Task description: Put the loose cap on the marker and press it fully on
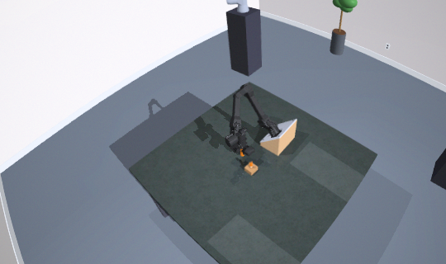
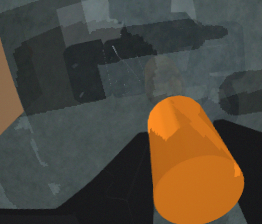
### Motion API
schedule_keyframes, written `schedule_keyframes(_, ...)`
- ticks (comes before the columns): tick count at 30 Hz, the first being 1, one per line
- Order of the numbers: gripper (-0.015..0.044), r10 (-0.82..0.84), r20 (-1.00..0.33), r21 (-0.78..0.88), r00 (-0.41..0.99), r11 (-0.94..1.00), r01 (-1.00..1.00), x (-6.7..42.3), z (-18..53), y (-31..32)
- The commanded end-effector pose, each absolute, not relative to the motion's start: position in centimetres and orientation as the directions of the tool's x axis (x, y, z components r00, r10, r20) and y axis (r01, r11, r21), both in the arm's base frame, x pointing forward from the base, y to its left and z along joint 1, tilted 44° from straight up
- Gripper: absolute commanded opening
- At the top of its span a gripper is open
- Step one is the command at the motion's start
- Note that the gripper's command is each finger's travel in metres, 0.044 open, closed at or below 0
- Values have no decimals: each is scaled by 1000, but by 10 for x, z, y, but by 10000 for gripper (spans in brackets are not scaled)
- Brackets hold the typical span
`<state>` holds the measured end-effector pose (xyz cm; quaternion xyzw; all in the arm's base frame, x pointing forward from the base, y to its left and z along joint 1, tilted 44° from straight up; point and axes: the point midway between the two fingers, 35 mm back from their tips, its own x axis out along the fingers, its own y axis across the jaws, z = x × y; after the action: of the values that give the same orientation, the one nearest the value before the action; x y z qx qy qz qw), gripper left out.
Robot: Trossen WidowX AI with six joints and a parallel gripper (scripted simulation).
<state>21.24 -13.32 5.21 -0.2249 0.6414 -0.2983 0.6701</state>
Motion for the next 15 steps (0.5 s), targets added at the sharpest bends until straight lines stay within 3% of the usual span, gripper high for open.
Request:
schedule_keyframes(1,0,-693,-721,-687,8,716,125,215,62,-128)
schedule_keyframes(15,0,-694,-720,-688,9,715,125,214,79,-111)
